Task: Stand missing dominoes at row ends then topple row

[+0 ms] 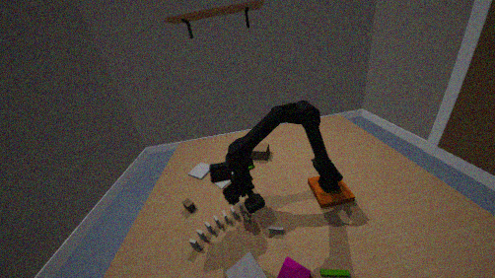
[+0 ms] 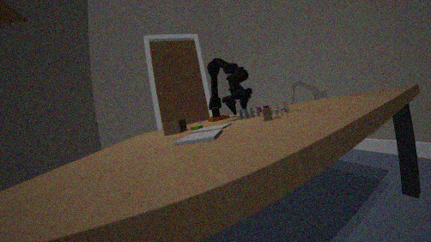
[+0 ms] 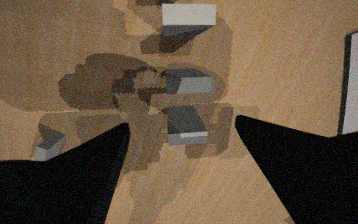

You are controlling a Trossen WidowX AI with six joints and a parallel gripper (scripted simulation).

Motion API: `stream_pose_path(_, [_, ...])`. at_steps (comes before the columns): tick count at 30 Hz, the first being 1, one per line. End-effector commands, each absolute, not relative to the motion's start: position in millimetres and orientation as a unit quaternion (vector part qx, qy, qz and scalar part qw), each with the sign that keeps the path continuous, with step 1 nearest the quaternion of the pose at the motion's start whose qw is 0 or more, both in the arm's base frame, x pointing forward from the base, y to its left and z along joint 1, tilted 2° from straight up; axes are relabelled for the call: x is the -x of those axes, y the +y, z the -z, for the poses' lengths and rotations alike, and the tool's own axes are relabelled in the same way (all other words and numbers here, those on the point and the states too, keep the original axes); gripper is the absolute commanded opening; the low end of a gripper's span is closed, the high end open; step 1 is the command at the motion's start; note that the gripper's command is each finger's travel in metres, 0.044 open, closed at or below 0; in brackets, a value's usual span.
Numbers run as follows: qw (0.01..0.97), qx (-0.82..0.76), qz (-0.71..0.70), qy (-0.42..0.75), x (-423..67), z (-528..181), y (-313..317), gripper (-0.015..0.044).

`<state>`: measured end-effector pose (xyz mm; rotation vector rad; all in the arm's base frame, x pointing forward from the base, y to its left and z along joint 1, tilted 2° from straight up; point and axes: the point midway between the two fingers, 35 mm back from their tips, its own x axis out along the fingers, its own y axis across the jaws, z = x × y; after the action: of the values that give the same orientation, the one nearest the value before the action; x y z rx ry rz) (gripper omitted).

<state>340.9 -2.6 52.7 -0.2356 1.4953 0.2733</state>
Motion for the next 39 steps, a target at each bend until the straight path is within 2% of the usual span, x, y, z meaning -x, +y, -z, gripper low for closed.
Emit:
stream_pose_path(1, [0.719,0.107,-0.121,0.676,-345,-73,-4,0.0440])
stream_pose_path(8, [0.719,0.107,-0.123,0.676,-337,-173,-6,0.0440])
stream_pose_path(11, [0.719,0.107,-0.123,0.676,-334,-184,-6,0.0440])
stream_pose_path(18, [0.721,0.093,-0.111,0.678,-332,-180,1,0.0440])
stream_pose_path(26, [0.722,-0.075,0.045,0.686,-298,-127,85,0.0440])
stream_pose_path(30, [0.715,-0.124,0.090,0.682,-281,-111,105,0.0440])
stream_pose_path(39, [0.714,-0.127,0.093,0.682,-280,-110,107,0.0440])
